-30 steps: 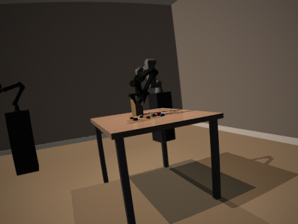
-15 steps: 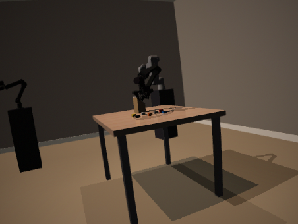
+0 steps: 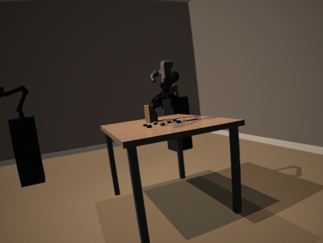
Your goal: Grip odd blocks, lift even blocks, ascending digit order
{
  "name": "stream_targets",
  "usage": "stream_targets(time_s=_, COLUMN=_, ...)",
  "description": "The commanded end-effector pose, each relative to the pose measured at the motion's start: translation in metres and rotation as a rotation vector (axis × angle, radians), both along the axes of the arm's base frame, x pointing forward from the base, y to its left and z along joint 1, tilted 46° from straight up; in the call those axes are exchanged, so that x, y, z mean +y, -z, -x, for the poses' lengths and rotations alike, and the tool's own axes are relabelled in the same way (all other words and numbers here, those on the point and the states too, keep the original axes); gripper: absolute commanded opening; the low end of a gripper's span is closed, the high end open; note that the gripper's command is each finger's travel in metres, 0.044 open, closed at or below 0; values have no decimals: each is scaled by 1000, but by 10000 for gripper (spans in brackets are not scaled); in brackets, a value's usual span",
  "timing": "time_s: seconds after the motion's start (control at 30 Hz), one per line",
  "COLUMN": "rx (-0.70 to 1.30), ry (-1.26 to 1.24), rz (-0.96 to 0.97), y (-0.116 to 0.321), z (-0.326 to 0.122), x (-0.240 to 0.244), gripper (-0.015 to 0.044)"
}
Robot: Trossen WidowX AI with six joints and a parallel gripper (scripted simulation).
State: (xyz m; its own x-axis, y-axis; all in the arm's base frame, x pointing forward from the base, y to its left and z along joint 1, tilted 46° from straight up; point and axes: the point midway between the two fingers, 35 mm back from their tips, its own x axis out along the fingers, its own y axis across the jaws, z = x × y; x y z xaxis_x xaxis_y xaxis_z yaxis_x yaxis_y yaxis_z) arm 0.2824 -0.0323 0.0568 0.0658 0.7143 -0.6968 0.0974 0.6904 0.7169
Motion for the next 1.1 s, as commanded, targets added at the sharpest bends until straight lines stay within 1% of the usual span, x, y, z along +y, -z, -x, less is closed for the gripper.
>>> stream_targets(time_s=0.0, rx=5, ry=4, rz=-4, y=-1, z=0, x=1, gripper=400)
stream_targets(time_s=0.4, rx=5, ry=4, rz=-4, y=-2, z=0, x=2, gripper=400)
stream_targets(time_s=0.67, rx=8, ry=4, rz=-7, y=-51, z=43, x=53, gripper=400)
stream_targets(time_s=1.07, rx=8, ry=4, rz=-8, y=-54, z=47, x=57, gripper=400)
